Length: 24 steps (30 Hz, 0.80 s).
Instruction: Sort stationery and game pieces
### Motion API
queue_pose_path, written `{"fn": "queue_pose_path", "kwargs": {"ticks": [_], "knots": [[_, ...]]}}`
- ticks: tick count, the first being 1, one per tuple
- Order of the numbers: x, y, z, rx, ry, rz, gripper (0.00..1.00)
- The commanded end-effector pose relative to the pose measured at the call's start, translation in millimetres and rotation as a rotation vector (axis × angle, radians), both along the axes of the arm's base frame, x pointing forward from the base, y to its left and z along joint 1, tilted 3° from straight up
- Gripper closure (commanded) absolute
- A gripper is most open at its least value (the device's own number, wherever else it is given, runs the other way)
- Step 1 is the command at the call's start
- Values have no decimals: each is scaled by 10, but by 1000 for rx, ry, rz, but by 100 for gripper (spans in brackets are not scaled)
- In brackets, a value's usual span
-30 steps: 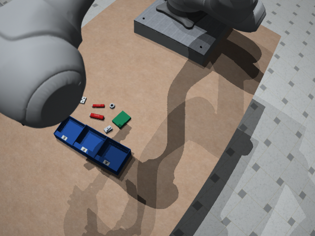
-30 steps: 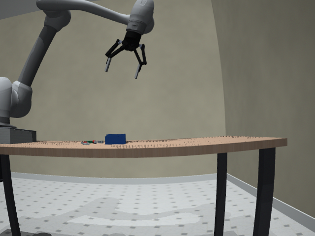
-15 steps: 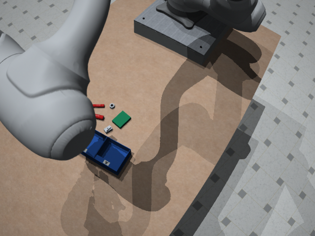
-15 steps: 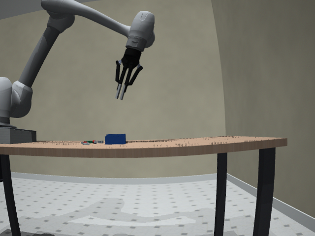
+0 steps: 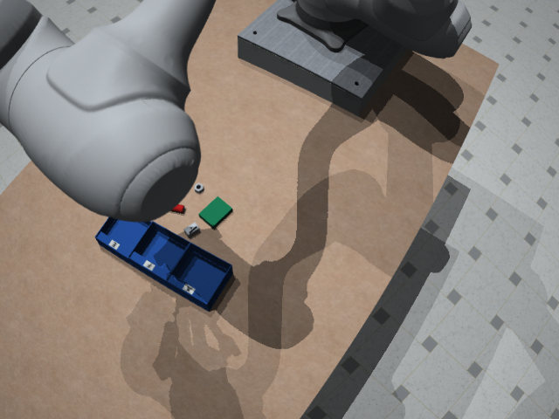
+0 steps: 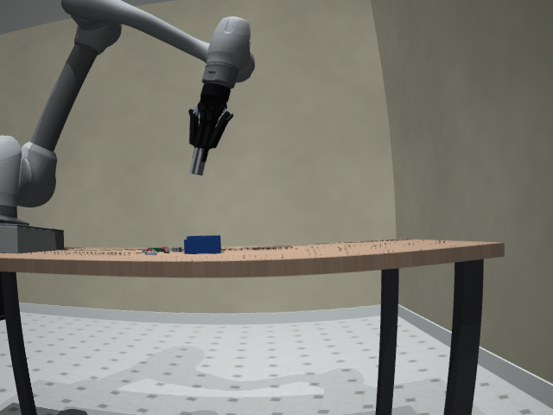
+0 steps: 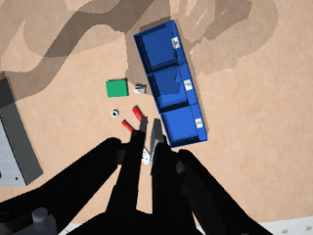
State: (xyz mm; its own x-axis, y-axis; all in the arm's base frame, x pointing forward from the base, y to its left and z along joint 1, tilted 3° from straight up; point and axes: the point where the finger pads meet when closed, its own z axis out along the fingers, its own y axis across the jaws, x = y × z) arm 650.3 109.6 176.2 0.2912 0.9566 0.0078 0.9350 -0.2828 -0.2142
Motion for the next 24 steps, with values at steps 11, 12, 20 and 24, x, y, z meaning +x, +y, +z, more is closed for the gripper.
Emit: {"fn": "queue_pose_path", "kwargs": {"ticks": [11,12,20,24], "knots": [[-355,-163,-10,-77,-64,-428,95],[-432,-195,-17,-80,-67,-458,95],[-591,-260,-35,-97,-90,-636,95],[-754,-323,-58,-107,-109,-798,95]]}}
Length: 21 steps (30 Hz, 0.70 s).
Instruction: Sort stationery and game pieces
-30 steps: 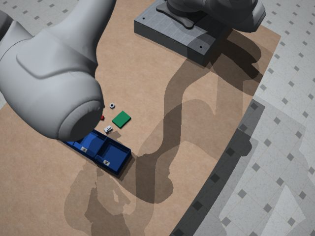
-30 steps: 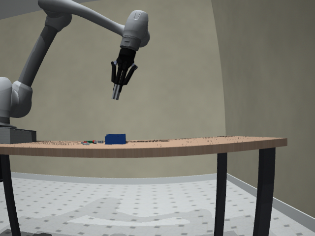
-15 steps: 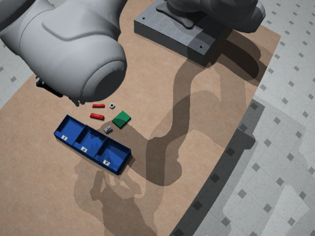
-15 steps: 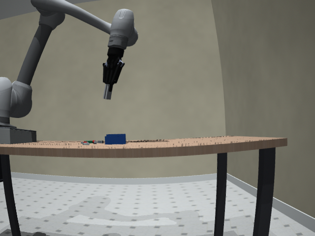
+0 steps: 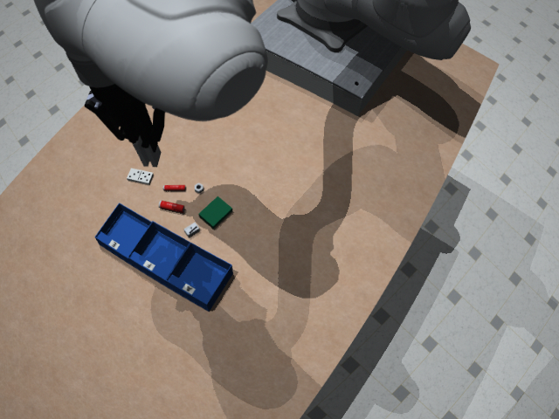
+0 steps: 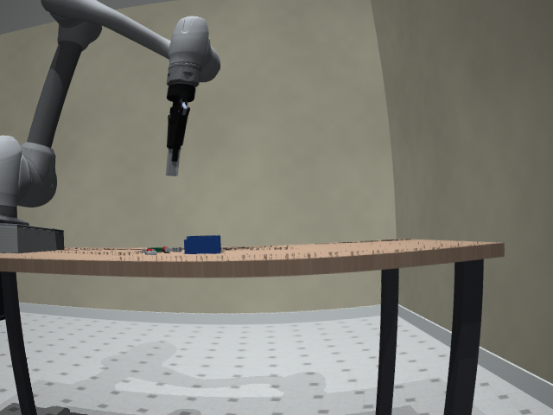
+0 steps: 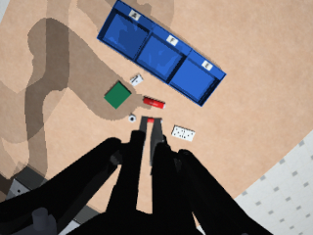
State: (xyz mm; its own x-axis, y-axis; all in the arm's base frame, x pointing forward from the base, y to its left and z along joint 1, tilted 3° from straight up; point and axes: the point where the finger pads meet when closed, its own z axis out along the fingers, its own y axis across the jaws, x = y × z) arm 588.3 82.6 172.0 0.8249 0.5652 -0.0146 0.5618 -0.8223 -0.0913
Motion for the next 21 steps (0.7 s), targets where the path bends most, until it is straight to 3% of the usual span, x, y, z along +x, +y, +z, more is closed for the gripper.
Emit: {"fn": "queue_pose_path", "kwargs": {"ticks": [1,11,21], "knots": [[-139,-54,-16,-16,-25,-154,95],[-390,-145,-62,-23,-68,-452,95],[-390,-145,-62,-25,-71,-467,95]]}}
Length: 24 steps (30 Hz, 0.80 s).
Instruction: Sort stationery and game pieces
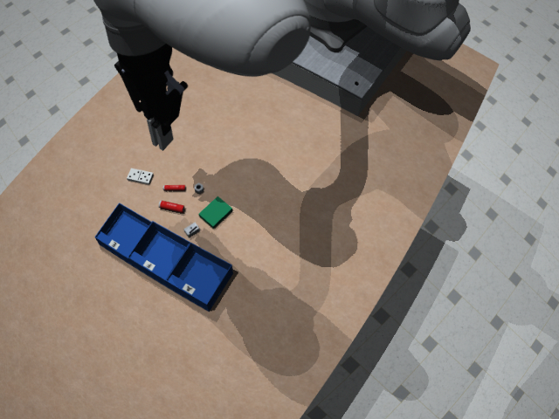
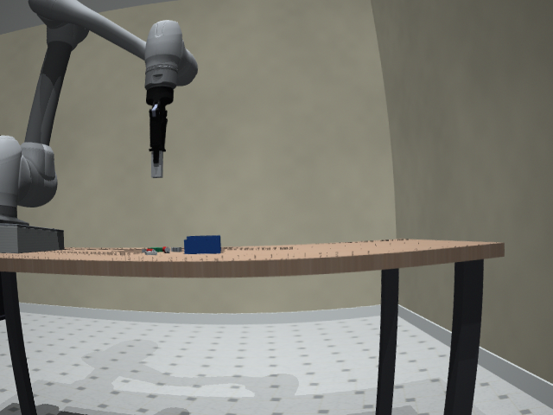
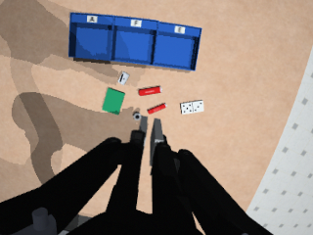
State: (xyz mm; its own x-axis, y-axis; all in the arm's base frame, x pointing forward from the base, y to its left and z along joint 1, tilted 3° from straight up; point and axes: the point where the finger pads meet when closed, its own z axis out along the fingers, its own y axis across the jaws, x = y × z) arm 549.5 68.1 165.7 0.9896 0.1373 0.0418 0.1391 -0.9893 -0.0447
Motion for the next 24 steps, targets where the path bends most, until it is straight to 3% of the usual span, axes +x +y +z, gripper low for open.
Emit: {"fn": "queue_pose_path", "kwargs": {"ticks": [1,7,9,22,24], "knots": [[60,1,-56,1,2,-53,95],[429,5,-393,3,5,-112,95],[429,5,-393,3,5,-112,95],[1228,14,-1125,3,5,-112,95],[1236,14,-1133,3,5,-112,95]]}}
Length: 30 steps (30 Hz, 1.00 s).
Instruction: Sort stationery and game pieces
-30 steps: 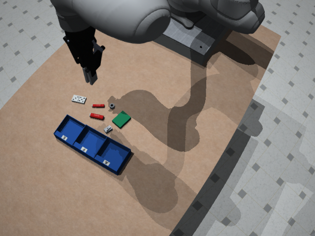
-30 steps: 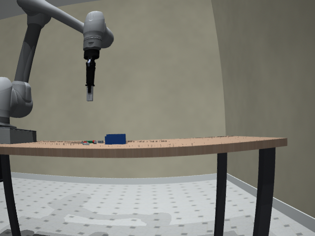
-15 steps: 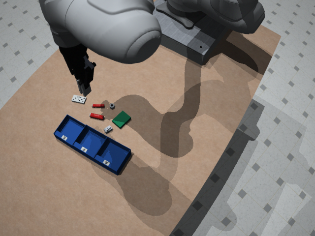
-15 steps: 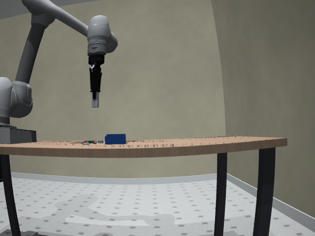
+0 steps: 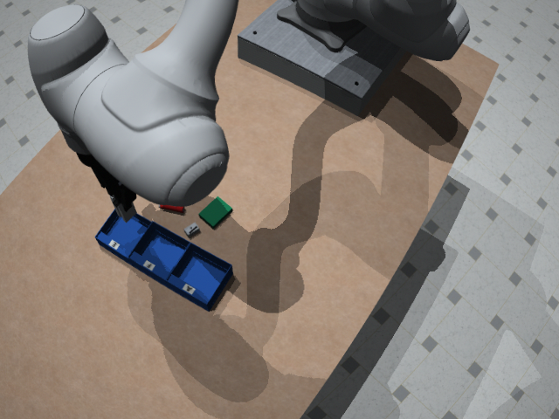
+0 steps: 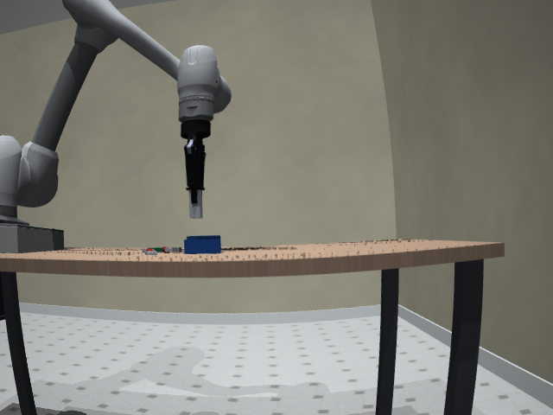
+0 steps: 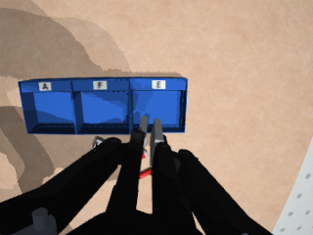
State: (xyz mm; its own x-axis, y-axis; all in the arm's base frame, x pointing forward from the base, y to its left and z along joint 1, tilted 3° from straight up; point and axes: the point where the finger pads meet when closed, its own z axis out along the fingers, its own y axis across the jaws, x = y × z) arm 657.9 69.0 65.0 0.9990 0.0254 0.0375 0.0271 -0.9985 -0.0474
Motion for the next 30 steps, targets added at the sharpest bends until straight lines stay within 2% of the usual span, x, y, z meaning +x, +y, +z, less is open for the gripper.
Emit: {"fn": "queue_pose_path", "kwargs": {"ticks": [1,6,17,30], "knots": [[152,4,-126,0,0,0,95],[152,4,-126,0,0,0,95],[162,18,-419,0,0,0,95],[171,30,-649,0,0,0,95]]}}
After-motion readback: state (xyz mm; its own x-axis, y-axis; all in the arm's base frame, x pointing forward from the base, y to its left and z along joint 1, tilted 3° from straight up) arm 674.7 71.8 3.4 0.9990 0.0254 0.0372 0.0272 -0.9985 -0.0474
